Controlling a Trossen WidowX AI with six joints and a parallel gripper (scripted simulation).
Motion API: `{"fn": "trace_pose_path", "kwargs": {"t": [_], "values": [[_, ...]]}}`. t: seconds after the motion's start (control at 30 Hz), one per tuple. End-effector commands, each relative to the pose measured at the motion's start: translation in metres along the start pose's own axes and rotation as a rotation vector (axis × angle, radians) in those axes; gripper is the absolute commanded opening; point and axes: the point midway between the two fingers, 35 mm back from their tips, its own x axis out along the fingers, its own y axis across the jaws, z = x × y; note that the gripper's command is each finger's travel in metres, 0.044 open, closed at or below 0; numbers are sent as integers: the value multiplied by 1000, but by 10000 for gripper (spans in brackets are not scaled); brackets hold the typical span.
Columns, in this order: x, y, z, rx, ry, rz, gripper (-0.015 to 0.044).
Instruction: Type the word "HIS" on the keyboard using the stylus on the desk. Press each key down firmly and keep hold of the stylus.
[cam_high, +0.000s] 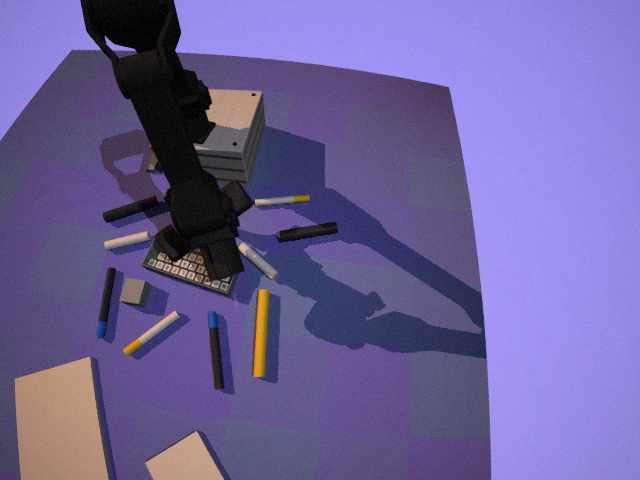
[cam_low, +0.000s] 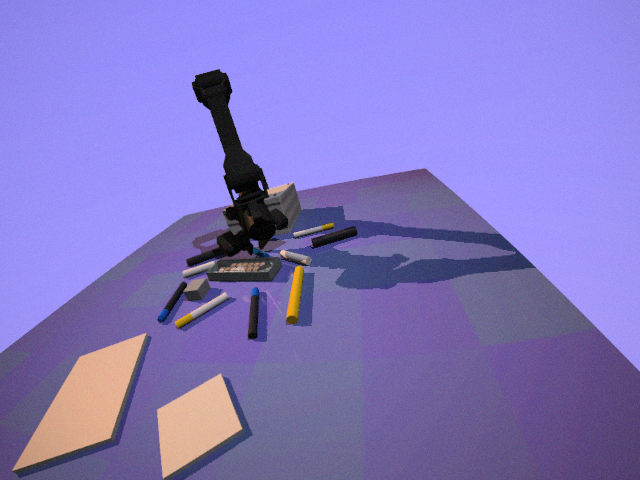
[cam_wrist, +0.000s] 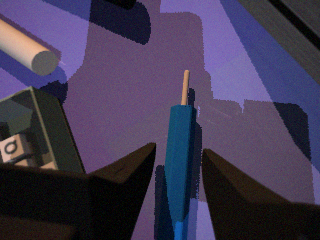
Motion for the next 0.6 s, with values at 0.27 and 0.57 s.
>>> {"fn": "trace_pose_path", "kwargs": {"t": [0.27, 0.57], "values": [[3, -1, 1, 0, -11, 0, 150], [2, 0, 0, -2, -5, -2, 45]]}}
